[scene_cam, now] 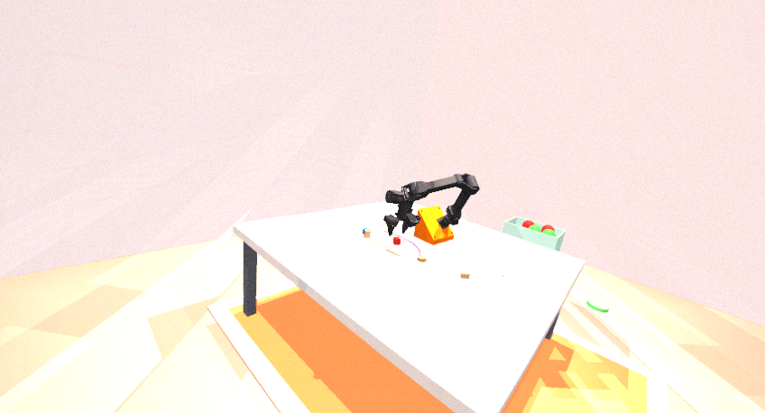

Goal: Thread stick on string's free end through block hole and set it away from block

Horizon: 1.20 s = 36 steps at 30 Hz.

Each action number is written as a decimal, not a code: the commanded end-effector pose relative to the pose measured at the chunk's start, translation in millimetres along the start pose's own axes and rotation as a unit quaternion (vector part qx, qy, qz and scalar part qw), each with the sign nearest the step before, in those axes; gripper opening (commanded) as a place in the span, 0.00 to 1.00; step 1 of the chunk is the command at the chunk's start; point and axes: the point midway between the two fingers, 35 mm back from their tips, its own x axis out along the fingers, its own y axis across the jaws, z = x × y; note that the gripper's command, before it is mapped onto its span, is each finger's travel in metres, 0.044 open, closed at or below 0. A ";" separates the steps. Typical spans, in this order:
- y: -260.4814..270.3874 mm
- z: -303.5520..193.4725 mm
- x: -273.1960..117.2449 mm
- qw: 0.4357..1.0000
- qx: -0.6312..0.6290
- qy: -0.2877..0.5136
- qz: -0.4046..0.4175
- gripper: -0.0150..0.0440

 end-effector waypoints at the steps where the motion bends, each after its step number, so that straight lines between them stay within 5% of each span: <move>1: 39.5 -32.9 8.5 0.993 0.088 -0.075 0.031 1.00; 19: 39.2 -35.5 7.3 0.992 0.093 -0.078 0.032 1.00; 27: 39.9 -35.0 7.5 0.992 0.094 -0.075 0.030 0.66; 36: 40.2 -35.1 7.5 0.992 0.094 -0.076 0.031 0.66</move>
